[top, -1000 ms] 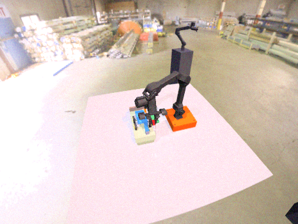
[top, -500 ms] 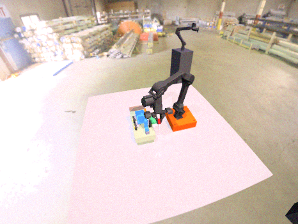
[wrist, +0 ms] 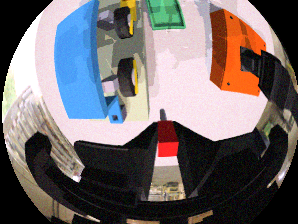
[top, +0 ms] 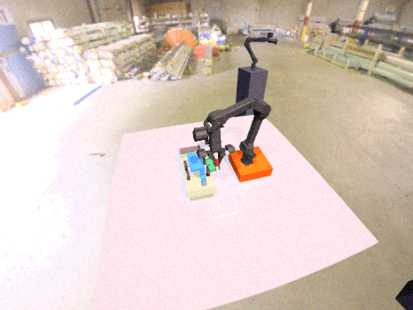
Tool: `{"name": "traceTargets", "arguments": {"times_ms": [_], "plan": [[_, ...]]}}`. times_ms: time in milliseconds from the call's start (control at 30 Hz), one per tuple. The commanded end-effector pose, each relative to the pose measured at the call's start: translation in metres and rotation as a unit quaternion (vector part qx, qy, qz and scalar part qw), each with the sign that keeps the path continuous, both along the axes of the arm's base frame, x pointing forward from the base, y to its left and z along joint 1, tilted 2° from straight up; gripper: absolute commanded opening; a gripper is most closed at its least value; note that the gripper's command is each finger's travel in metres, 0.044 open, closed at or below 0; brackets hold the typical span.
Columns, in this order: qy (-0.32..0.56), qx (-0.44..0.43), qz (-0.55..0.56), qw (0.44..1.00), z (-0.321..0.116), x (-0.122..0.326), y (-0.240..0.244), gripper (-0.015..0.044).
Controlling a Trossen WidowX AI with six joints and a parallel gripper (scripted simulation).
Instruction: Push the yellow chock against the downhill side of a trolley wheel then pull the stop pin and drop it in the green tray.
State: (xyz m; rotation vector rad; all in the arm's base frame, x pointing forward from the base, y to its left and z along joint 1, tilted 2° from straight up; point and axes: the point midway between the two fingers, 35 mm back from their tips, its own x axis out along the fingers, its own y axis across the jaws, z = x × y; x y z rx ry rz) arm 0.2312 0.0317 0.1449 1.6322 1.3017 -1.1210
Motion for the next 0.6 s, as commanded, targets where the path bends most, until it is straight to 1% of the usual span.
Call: {"name": "traceTargets", "arguments": {"times_ms": [0,567], "plan": [[0.001,0.002,0.002,1.000,-0.003,-0.003,-0.012,0.0000],[0.002,-0.001,0.002,1.000,-0.016,-0.014,-0.074,0.0000]]}}
